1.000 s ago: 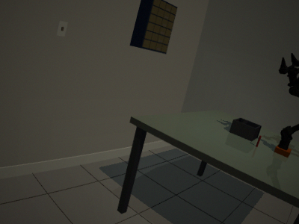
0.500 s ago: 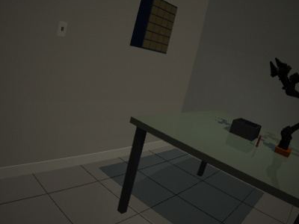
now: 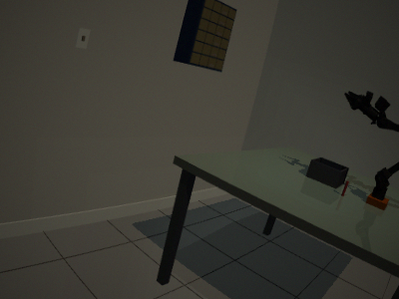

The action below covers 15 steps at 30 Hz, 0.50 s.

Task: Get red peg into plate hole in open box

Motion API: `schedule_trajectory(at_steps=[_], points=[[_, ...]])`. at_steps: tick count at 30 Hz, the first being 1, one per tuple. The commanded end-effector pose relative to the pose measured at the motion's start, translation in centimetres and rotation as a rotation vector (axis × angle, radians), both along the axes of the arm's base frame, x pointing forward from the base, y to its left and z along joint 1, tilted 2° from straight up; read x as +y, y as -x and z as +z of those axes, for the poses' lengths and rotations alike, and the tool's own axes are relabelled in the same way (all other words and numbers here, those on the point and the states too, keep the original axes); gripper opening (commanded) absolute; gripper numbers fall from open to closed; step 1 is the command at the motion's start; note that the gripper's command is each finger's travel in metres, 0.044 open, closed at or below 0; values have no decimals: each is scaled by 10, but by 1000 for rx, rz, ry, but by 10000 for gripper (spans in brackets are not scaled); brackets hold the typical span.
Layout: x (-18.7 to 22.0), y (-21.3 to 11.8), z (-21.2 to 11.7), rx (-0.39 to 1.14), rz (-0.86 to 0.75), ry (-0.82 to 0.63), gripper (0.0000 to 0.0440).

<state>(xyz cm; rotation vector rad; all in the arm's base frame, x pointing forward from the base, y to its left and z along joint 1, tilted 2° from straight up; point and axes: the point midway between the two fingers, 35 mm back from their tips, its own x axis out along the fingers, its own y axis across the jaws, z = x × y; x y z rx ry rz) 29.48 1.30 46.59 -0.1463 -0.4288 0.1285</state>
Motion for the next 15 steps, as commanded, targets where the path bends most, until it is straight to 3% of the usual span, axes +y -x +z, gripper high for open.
schedule_trajectory(at_steps=[1, 15], points=[[1, -11, -19, 93, 8, -53, 440], [16, -39, -110, 524, 24, -267, 440]])
